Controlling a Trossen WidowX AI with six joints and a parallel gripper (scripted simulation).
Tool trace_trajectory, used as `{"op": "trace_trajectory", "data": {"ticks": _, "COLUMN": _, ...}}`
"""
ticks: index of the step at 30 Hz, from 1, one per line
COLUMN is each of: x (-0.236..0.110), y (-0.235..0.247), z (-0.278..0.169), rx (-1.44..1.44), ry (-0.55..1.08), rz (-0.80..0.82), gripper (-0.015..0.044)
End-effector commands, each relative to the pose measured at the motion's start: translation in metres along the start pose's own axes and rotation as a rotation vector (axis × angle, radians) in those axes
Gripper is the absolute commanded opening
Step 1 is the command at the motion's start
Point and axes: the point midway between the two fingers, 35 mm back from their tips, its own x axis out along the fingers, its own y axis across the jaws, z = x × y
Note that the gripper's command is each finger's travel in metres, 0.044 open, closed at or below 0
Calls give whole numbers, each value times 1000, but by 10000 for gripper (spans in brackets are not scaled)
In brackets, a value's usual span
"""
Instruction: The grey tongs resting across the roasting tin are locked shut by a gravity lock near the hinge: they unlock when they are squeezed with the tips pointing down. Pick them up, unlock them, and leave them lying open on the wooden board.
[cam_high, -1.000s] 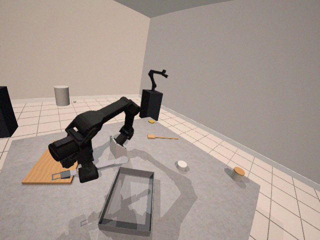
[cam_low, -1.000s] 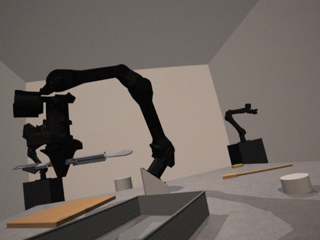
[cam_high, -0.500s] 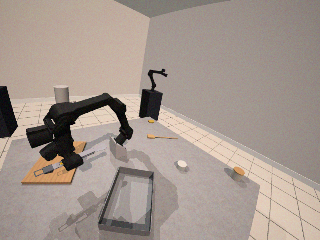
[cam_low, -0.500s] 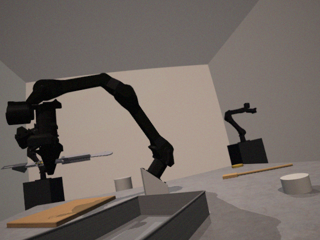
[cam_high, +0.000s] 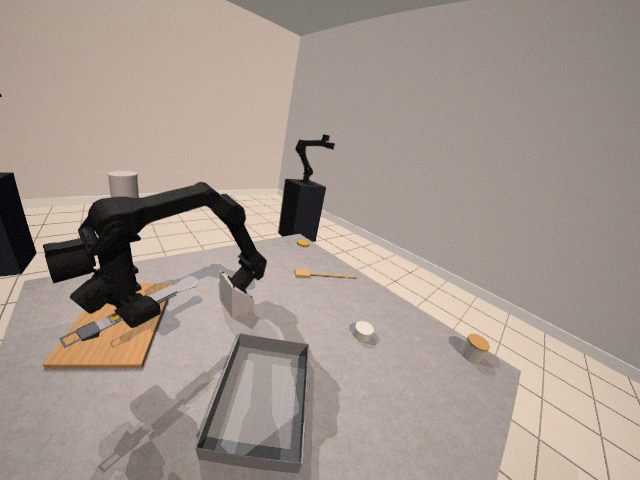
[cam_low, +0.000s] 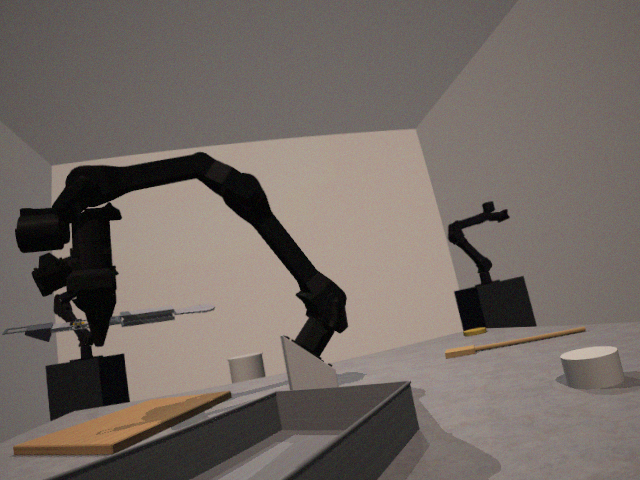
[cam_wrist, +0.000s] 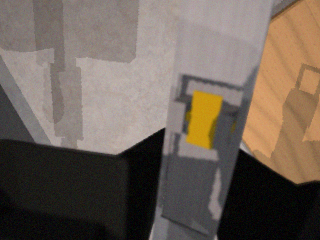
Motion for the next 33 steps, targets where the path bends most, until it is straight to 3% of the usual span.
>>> {"op": "trace_trajectory", "data": {"ticks": 1, "x": -7, "y": -30, "z": 1, "rx": -88, "ry": -15, "rz": -4, "gripper": -150}}
{"op": "trace_trajectory", "data": {"ticks": 29, "x": -1, "y": -216, "z": -46, "rx": -719, "ry": 3, "rz": -11, "gripper": -150}}
{"op": "trace_trajectory", "data": {"ticks": 33, "x": 1, "y": -225, "z": -50, "rx": -753, "ry": 6, "rz": -9, "gripper": -150}}
